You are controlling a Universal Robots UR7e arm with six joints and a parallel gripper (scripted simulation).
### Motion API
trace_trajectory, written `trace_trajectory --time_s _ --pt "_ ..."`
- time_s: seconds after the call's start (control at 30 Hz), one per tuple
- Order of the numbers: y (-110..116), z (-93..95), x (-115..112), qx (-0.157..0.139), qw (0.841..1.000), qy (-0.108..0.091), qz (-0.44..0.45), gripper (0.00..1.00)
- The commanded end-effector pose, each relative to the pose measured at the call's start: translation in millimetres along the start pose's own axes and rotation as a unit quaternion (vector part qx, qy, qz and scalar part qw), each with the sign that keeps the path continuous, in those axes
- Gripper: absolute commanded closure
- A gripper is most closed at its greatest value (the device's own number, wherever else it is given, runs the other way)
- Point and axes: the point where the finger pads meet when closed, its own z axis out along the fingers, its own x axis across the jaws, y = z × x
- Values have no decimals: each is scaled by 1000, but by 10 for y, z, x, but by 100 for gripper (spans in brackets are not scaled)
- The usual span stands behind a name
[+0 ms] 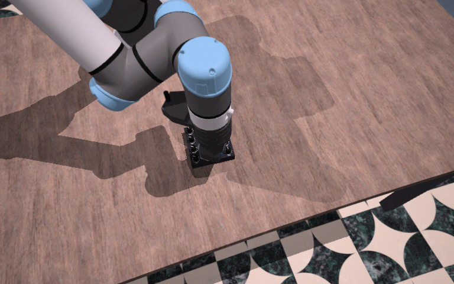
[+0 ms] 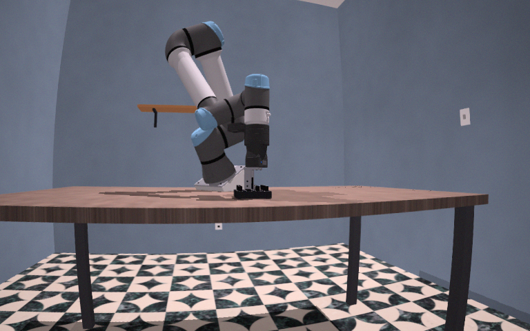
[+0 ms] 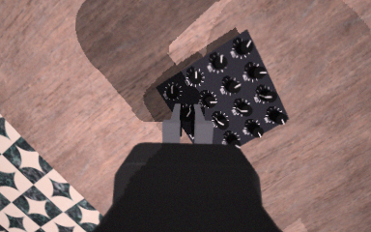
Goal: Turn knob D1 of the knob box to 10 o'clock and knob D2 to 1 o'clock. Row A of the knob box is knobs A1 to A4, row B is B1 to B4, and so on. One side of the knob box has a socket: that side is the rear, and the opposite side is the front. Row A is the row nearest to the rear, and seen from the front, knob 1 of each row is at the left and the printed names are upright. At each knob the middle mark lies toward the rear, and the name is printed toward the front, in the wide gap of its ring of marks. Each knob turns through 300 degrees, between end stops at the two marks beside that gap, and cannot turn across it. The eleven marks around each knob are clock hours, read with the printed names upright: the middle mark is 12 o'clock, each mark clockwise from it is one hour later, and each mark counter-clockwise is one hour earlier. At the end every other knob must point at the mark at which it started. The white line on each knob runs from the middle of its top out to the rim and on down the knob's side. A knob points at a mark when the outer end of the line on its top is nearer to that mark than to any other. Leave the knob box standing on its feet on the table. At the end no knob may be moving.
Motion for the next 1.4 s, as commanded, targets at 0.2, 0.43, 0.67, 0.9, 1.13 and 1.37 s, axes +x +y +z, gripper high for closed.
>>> trace_trajectory --time_s 0.2,0.43,0.67,0.9,1.13,1.37 --pt "3 -4 -3 0 994 -1 109 70" --pt "3 -4 -3 0 984 -1 178 70" --pt "3 -4 -3 0 970 -1 244 70" --pt "3 -4 -3 0 950 -1 313 70" --pt "3 -4 -3 0 935 -1 354 70" --pt "3 -4 -3 0 917 -1 399 70"
